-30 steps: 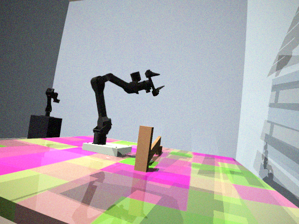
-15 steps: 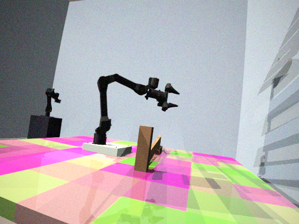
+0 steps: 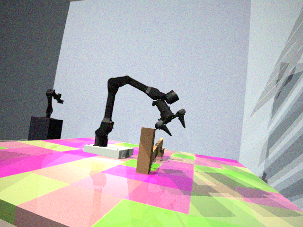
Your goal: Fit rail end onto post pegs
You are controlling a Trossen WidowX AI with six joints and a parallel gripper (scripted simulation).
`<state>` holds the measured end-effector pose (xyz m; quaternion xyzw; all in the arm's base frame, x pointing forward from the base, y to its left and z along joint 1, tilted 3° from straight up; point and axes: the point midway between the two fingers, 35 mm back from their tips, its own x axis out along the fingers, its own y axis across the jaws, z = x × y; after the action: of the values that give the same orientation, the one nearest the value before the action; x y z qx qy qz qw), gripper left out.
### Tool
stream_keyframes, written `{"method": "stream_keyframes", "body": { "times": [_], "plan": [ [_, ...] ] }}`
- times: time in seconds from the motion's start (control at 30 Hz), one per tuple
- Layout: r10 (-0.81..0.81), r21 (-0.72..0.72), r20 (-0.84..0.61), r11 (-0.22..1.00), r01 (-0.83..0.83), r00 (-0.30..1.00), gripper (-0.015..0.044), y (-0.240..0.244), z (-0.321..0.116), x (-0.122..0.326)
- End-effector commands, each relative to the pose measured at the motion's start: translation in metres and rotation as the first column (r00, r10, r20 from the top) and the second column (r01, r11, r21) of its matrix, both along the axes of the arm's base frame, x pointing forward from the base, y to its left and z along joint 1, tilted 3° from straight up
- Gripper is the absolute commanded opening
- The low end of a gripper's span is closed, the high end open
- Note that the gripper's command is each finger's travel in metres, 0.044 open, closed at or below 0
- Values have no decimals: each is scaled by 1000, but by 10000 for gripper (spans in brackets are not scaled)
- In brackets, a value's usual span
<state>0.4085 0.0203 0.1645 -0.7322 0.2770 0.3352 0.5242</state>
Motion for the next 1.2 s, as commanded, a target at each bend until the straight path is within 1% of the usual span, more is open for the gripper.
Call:
{"method": "stream_keyframes", "body": {
  "times": [0.0,0.17,0.23,0.63,1.17],
  "plan": [
    [-123,40,-293,989,140,948,440,-51,-46,-35],
    [-209,78,-568,949,305,796,440,-91,-76,-86],
    [-219,87,-626,934,346,749,440,-99,-80,-98],
    [-220,88,-631,933,350,744,440,-102,-82,-97],
    [-220,89,-630,932,351,745,440,-101,-107,-95]
  ]
}}
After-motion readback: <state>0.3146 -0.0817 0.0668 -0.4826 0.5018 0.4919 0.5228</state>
